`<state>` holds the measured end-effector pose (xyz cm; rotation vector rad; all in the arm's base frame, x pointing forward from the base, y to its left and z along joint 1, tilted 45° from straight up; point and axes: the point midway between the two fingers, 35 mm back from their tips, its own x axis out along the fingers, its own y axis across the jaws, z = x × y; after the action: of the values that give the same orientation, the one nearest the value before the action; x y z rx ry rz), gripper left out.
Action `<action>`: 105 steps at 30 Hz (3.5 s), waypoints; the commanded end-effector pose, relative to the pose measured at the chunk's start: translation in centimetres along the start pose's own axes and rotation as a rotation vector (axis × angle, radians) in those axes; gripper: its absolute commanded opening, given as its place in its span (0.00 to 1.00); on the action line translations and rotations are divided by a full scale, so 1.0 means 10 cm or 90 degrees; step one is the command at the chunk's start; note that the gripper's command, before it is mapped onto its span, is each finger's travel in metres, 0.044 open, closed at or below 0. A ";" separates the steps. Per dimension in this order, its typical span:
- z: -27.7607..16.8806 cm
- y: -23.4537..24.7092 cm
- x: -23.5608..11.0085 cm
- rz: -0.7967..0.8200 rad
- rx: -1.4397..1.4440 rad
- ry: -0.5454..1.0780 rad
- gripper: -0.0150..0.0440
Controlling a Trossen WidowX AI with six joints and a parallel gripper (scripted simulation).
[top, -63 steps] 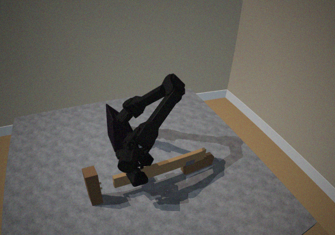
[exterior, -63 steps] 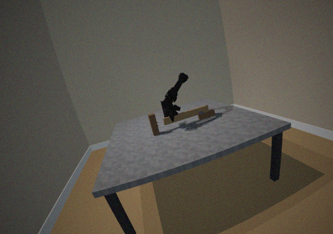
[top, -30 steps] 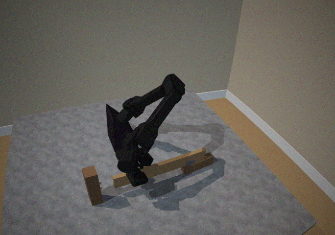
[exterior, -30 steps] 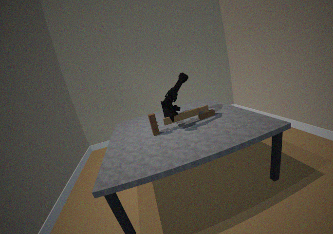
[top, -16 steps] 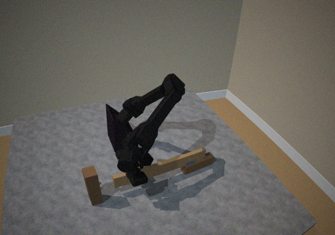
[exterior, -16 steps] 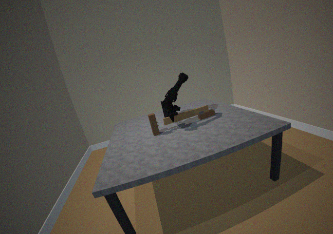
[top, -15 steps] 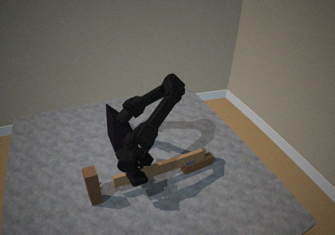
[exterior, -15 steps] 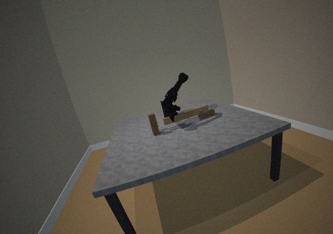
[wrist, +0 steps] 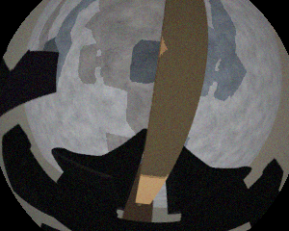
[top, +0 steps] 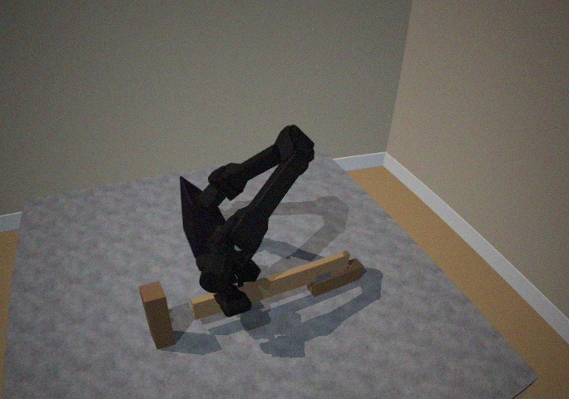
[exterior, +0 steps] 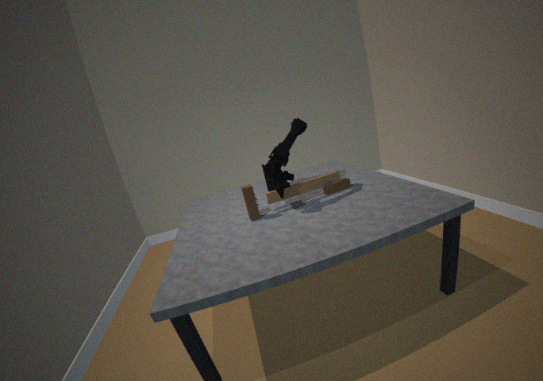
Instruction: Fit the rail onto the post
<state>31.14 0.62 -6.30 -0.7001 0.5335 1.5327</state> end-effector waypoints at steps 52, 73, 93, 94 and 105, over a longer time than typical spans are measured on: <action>0.03 -0.02 -0.02 -0.004 0.001 0.002 0.25; 0.03 -0.01 -0.01 -0.004 0.001 0.002 0.25; 0.05 -0.01 -0.01 -0.004 0.001 0.002 0.25; 0.05 -0.01 -0.01 -0.004 0.001 0.002 0.25; 0.05 -0.01 -0.03 -0.004 0.001 0.002 0.25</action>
<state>31.04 0.96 -6.15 -0.6987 0.5396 1.5329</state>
